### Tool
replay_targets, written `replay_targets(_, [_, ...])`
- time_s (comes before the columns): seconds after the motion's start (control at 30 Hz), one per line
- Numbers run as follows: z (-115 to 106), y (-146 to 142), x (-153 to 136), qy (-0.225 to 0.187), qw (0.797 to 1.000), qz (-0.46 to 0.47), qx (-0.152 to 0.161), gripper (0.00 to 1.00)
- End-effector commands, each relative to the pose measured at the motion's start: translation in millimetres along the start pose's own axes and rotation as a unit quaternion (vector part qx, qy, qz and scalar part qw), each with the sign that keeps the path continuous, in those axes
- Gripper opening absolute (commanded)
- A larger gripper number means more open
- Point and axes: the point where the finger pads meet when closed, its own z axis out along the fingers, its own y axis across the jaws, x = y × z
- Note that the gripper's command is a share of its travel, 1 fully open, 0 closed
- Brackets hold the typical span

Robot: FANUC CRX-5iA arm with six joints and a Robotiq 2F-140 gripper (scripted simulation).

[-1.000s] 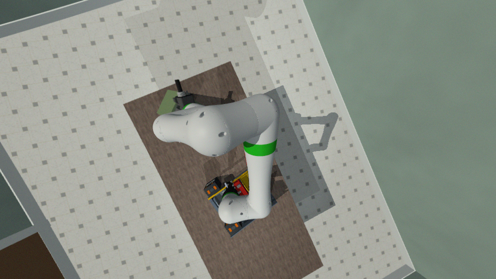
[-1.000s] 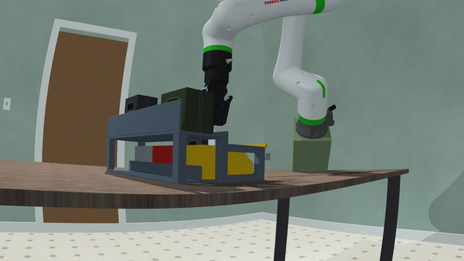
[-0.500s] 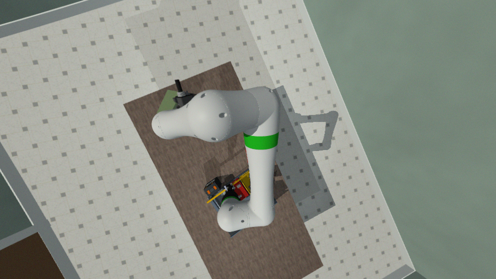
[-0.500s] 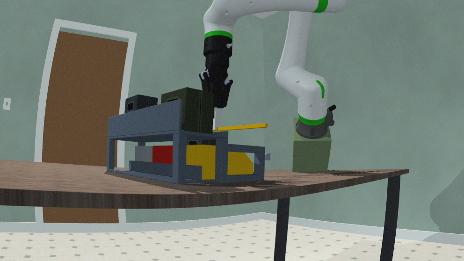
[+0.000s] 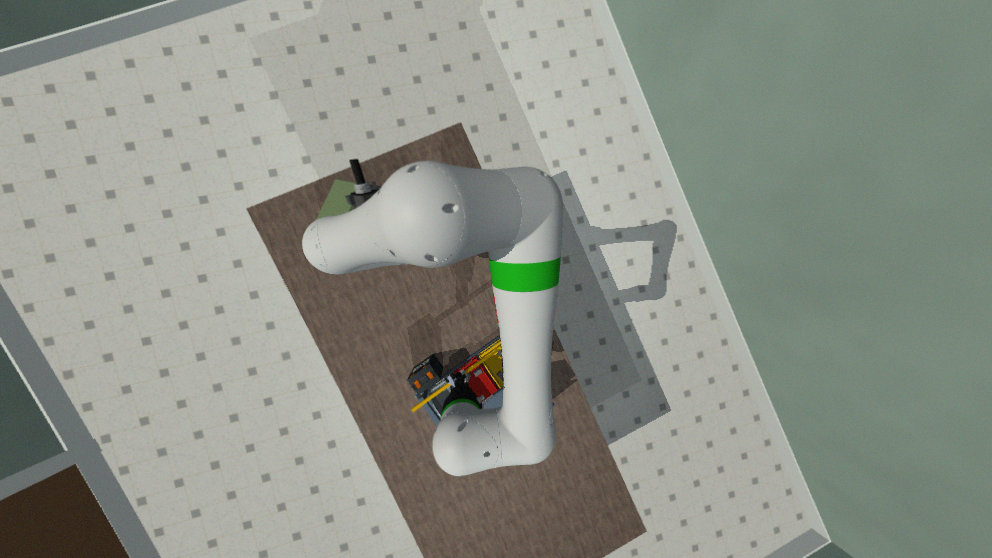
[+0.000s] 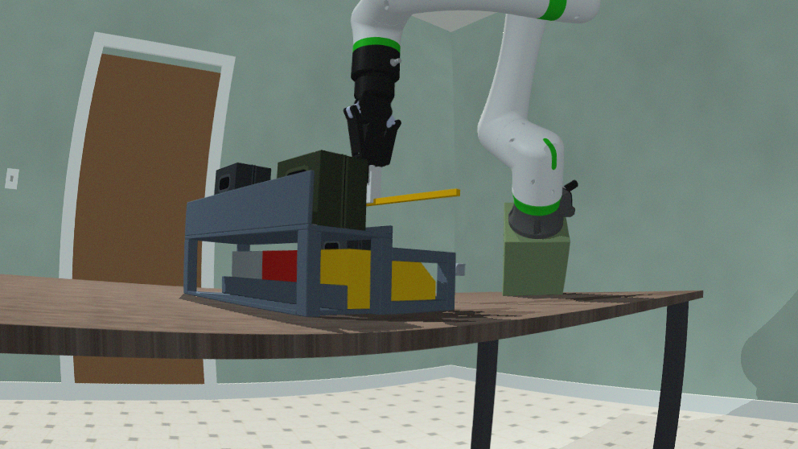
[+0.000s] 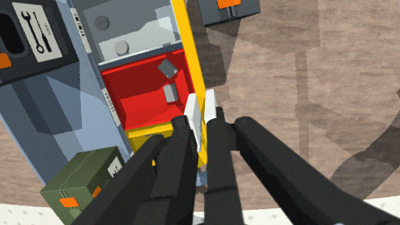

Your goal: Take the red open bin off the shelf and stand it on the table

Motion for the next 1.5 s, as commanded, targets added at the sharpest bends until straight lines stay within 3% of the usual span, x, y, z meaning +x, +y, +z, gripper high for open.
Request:
replay_targets(0.0, [-0.3,-0.1,0.1,0.0,1.0,0.0,0.0,0.0])
replay_targets(0.2, [9.7,-0.1,0.2,0.0,1.0,0.0,0.0,0.0])
replay_targets(1.47, [17.2,-0.1,0.1,0.0,1.0,0.0,0.0,0.0])
